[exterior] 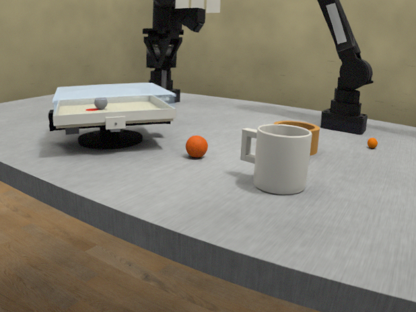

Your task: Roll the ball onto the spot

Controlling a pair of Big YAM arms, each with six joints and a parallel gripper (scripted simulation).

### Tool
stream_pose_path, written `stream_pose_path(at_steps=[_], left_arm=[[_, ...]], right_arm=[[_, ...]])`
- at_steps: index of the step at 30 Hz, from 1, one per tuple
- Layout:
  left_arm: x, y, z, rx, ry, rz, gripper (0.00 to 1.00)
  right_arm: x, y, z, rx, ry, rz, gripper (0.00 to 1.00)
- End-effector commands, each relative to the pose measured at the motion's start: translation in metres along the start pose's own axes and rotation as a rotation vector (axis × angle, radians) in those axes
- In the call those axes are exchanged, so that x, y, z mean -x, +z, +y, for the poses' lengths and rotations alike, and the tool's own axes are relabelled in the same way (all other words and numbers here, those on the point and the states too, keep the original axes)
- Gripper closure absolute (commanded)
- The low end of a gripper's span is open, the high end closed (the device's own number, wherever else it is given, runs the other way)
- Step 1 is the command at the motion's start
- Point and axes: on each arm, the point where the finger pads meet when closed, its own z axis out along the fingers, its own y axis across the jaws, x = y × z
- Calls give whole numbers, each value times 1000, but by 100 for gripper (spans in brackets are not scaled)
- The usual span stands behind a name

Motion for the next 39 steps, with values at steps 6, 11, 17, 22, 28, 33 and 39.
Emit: stream_pose_path(at_steps=[6,11,17,22,28,33,39], left_arm=[[16,-5,7,9,13,-39,0],[16,-5,7,9,13,-39,0],[16,-5,7,9,13,-39,0],[16,-5,7,9,13,-39,0],[16,-5,7,9,13,-39,0],[16,-5,7,9,13,-39,0],[16,-5,7,9,13,-39,0]], right_arm=[[9,-15,-16,-21,17,-2,100],[13,-16,-14,-21,7,-2,100],[6,11,3,8,7,14,100],[8,11,3,9,7,12,100],[10,12,4,10,7,11,100],[11,12,4,10,7,10,100],[12,12,3,10,7,10,100]])
